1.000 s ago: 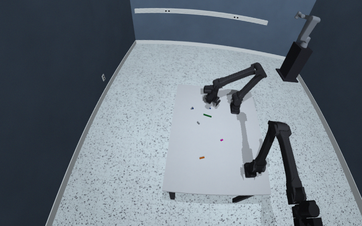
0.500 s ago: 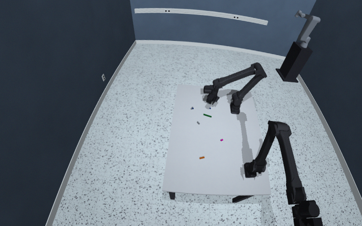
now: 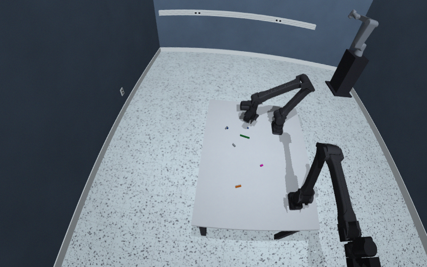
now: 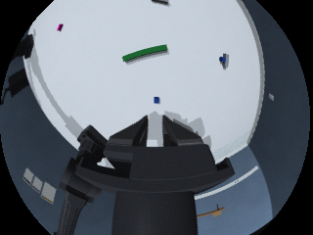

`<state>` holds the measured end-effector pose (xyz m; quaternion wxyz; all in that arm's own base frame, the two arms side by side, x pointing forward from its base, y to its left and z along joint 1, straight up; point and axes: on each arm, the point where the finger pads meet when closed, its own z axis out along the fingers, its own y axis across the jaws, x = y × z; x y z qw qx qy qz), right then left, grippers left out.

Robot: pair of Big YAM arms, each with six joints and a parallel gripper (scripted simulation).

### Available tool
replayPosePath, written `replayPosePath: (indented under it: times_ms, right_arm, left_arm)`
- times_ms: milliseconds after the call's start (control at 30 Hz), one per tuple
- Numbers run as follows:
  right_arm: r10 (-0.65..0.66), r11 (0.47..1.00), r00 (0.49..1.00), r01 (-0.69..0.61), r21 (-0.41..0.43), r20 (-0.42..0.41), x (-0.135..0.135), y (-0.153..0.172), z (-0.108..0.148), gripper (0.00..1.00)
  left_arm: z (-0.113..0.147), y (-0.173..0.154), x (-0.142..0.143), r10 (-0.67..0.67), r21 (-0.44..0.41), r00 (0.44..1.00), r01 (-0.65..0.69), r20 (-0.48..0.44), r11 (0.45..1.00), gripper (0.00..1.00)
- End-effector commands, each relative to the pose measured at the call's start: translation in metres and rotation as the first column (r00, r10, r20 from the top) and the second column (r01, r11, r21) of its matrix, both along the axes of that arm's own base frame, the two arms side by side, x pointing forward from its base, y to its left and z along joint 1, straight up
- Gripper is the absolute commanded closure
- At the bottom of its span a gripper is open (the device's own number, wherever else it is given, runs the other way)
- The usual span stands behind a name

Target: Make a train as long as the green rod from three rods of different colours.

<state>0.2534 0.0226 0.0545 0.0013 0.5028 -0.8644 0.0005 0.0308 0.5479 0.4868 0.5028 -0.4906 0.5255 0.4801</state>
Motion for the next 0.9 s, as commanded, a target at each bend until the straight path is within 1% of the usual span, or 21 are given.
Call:
replayPosePath:
  times_ms: [0, 233, 400, 500, 533, 667, 733, 800, 867]
  right_arm:
    - [0.0, 1.0, 0.999, 0.0, 0.007, 0.038, 0.015, 0.0, 0.008, 0.77]
    - [0.0, 1.0, 0.999, 0.0, 0.006, 0.035, 0.014, 0.0, 0.006, 0.77]
    - [0.0, 1.0, 1.0, 0.0, 0.004, 0.007, 0.005, -0.001, -0.003, 0.77]
    - [0.0, 1.0, 1.0, 0.0, 0.004, 0.007, 0.004, -0.001, -0.004, 0.77]
    - [-0.001, 1.0, 0.999, 0.0, 0.007, 0.044, 0.021, 0.0, 0.008, 0.77]
    - [-0.002, 1.0, 1.0, 0.002, 0.004, 0.003, 0.003, -0.002, -0.009, 0.77]
    - [-0.002, 1.0, 1.0, 0.002, 0.004, 0.003, 0.003, -0.002, -0.011, 0.77]
    - [-0.003, 1.0, 1.0, 0.003, 0.005, 0.017, 0.01, -0.002, -0.009, 0.77]
    - [-0.004, 1.0, 1.0, 0.004, 0.004, 0.003, 0.003, -0.003, -0.016, 0.77]
  left_arm:
    - [0.014, -0.004, -0.005, 0.01, 0.033, 1.0, -0.011, 0.013, 0.999, 0.0]
    - [0.014, -0.004, -0.005, 0.01, 0.033, 1.0, -0.011, 0.013, 0.999, 0.0]
    - [0.014, -0.004, -0.005, 0.01, 0.033, 1.0, -0.011, 0.013, 0.999, 0.0]
    - [0.014, -0.004, -0.005, 0.01, 0.033, 1.0, -0.011, 0.013, 0.999, 0.0]
    - [0.014, -0.004, -0.005, 0.01, 0.033, 1.0, -0.011, 0.013, 0.999, 0.0]
    - [0.014, -0.004, -0.005, 0.01, 0.033, 1.0, -0.011, 0.013, 0.999, 0.0]
    - [0.014, -0.004, -0.005, 0.01, 0.033, 1.0, -0.011, 0.013, 0.999, 0.0]
    - [0.014, -0.004, -0.005, 0.01, 0.033, 1.0, -0.011, 0.013, 0.999, 0.0]
    - [0.014, -0.004, -0.005, 0.01, 0.033, 1.0, -0.011, 0.013, 0.999, 0.0]
